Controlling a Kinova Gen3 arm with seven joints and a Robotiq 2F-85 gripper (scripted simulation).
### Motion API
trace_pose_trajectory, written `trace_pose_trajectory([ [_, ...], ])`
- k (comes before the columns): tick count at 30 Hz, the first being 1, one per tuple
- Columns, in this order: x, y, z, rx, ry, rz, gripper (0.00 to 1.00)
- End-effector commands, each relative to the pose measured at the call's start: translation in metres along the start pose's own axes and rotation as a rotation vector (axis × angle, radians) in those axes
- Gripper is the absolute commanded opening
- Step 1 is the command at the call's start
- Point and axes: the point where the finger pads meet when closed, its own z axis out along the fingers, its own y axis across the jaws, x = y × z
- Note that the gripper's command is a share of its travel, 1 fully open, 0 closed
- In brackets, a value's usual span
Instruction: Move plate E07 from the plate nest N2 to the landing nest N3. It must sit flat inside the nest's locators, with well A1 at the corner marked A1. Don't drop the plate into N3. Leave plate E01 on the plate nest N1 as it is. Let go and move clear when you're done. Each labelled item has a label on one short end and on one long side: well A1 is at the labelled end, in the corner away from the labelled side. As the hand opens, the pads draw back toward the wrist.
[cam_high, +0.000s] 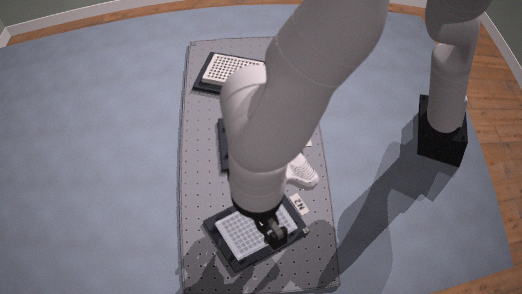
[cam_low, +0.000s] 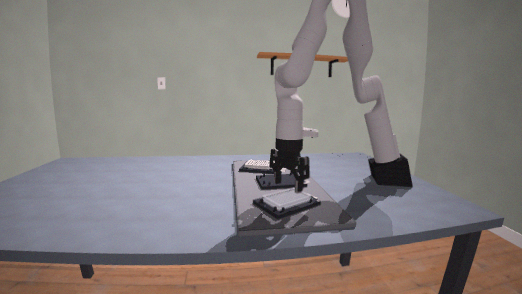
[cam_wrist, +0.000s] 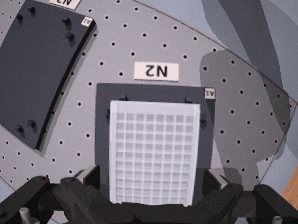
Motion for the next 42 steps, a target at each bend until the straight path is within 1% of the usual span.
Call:
trace_pose_trajectory([
  [1,-0.001,0.0,-0.001,0.0,-0.001,0.0,1.0],
  [9,-0.001,0.0,-0.001,0.0,-0.001,0.0,1.0],
  [23,0.0,0.0,0.018,0.0,-0.001,0.0,1.0],
  [42,-0.001,0.0,0.019,0.0,-0.001,0.0,1.0],
])
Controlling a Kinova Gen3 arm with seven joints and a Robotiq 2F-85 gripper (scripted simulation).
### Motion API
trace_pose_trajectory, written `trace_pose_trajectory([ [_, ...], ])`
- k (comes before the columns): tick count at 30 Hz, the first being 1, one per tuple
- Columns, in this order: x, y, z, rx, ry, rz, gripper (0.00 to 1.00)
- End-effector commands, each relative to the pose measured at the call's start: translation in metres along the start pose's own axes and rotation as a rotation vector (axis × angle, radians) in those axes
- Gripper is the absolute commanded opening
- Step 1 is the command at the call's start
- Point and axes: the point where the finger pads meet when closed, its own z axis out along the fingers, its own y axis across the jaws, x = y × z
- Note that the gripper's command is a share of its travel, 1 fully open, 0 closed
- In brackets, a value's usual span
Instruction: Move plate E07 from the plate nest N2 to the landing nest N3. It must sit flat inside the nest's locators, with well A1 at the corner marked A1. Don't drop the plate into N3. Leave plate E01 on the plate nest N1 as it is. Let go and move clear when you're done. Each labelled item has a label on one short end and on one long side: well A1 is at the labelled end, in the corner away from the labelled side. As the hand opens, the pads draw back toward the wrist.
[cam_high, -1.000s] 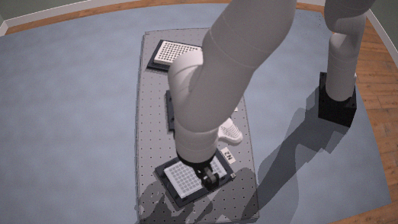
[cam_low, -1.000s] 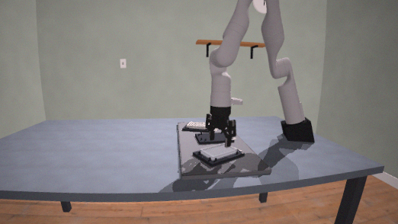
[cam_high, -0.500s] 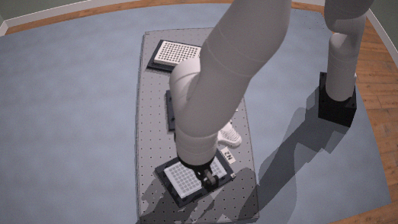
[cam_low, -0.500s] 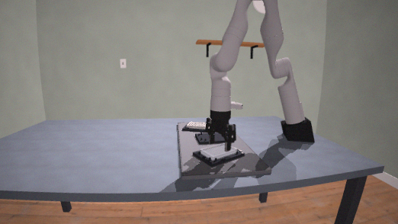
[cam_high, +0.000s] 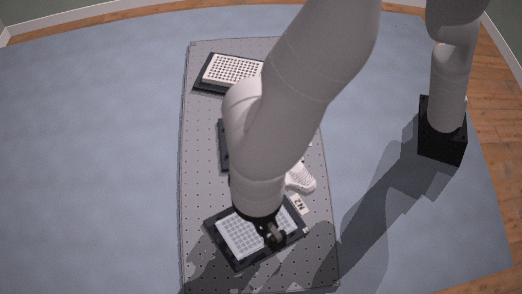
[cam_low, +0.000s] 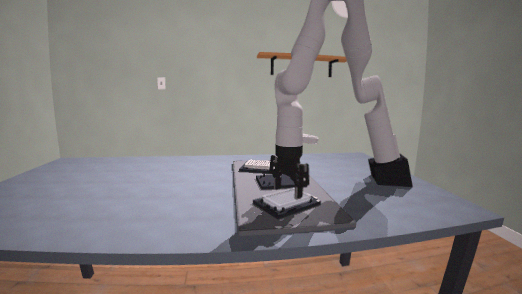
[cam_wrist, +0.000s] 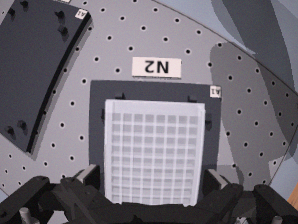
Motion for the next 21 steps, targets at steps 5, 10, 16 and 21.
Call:
trace_pose_trajectory([
  [5,-0.0004,0.0001,0.0012,0.0,-0.001,0.0,1.0],
  [10,-0.0004,0.0001,0.0029,0.0,-0.001,0.0,1.0],
  [16,-0.0004,0.0001,0.0049,0.0,-0.001,0.0,1.0],
  [21,-0.0004,0.0001,0.0059,0.0,-0.001,0.0,1.0],
])
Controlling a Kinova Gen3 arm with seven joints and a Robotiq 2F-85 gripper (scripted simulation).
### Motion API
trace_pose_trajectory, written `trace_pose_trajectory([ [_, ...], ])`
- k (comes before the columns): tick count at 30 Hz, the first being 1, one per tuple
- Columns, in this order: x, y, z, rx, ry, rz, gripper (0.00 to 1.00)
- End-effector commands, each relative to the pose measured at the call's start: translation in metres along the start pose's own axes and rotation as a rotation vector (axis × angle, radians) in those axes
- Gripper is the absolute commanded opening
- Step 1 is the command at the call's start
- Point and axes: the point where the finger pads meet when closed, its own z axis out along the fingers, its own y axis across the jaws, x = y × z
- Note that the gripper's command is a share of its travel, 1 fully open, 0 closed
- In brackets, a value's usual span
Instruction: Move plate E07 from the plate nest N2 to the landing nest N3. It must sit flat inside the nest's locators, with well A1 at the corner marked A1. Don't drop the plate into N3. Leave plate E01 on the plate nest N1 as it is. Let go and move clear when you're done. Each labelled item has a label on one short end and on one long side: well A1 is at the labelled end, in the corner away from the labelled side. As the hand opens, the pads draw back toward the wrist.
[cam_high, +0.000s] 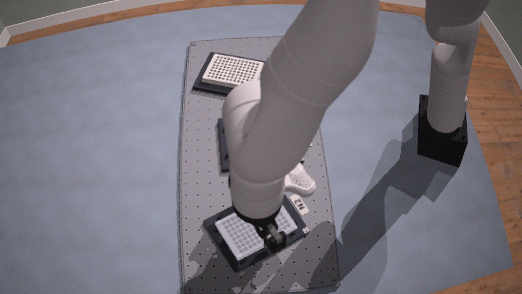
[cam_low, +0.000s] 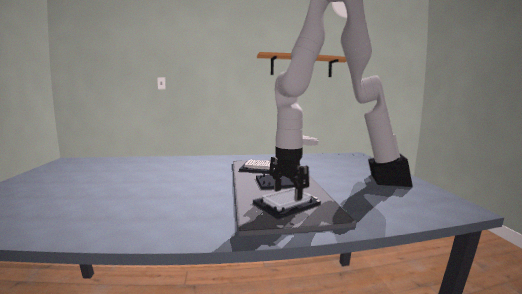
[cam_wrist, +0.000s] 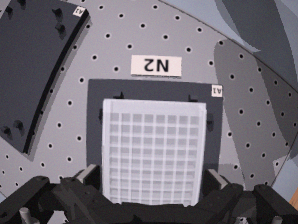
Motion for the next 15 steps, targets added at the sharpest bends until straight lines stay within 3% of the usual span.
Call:
trace_pose_trajectory([
  [1,-0.0002,-0.0004,0.0006,0.0,0.0,0.001,1.0],
  [15,-0.0002,-0.0004,0.0046,0.0,0.0,0.001,1.0],
])
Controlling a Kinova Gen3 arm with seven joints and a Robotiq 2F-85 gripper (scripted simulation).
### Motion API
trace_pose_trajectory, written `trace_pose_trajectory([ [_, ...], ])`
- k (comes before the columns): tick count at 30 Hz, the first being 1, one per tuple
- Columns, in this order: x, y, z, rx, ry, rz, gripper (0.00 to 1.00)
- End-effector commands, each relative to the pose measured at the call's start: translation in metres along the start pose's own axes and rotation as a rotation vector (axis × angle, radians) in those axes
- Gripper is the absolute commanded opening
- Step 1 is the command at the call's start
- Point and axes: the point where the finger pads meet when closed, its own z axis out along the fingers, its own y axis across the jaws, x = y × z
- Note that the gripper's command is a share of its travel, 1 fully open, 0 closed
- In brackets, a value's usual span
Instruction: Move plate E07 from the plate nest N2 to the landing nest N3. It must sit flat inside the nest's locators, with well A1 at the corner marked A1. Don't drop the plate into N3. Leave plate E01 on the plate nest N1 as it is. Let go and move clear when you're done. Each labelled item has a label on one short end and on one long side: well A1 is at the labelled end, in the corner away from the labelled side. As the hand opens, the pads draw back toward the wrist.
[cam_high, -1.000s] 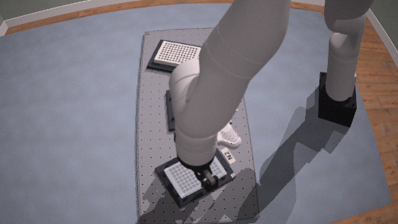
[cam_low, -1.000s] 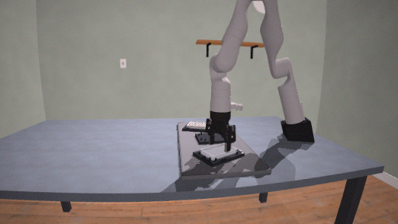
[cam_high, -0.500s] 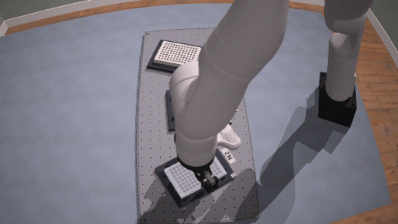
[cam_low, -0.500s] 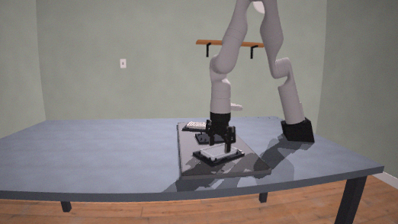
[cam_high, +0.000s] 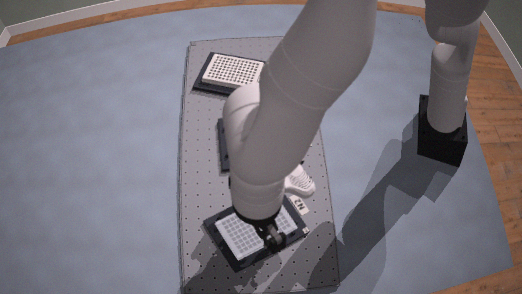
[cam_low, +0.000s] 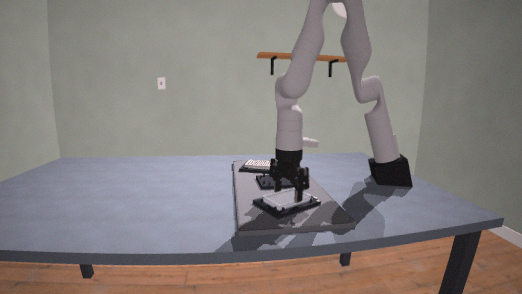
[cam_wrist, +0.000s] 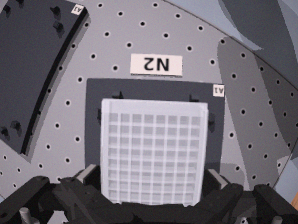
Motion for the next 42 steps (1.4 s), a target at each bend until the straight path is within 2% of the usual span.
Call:
trace_pose_trajectory([
  [1,-0.0003,-0.0004,0.0005,0.0,0.0,0.001,1.0],
  [17,-0.0004,-0.0002,0.0007,0.0,0.0,0.001,1.0],
  [18,-0.0004,-0.0002,0.0007,0.0,0.0,0.001,0.0],
  [42,-0.0004,-0.0002,0.0006,0.0,0.0,0.001,0.0],
])
